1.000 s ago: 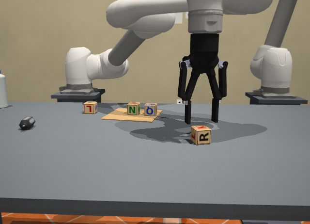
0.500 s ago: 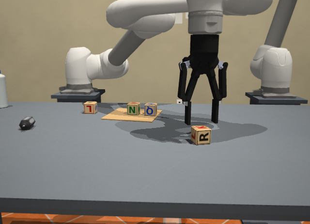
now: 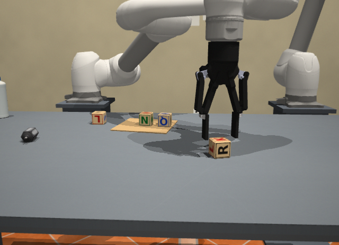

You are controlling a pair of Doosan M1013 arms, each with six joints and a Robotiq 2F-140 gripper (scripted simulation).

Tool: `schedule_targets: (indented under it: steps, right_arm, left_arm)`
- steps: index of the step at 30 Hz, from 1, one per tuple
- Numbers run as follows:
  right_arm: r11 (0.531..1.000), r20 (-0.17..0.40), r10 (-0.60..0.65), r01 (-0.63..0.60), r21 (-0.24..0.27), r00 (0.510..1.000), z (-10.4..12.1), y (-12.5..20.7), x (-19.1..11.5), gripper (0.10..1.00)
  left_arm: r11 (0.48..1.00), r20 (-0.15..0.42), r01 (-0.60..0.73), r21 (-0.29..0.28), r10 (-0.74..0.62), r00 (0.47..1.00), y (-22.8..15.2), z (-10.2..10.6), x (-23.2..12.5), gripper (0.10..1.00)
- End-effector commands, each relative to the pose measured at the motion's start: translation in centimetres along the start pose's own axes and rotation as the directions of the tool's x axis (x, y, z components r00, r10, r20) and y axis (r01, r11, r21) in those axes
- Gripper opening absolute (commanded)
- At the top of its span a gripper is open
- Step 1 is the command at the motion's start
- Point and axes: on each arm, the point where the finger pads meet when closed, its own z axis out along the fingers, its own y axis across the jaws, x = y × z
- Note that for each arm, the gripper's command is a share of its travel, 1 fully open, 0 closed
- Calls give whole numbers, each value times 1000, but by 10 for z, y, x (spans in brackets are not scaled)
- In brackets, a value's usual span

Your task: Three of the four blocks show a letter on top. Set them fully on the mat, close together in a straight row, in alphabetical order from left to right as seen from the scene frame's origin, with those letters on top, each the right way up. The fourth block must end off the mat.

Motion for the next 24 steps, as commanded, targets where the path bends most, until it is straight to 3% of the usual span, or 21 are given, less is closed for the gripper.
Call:
schedule_targets:
  steps: [1,12,24]
  right_arm:
    - [1000,2,0,0,-1,1000,7,0,0,550]
    - [1000,2,0,0,-1,1000,38,0,0,550]
    - [1000,2,0,0,-1,1000,42,0,0,550]
  left_arm:
    - [1000,-1,0,0,0,1000,0,0,0,1000]
    - [1000,-1,0,0,0,1000,0,0,0,1000]
    - [1000,-1,0,0,0,1000,0,0,0,1000]
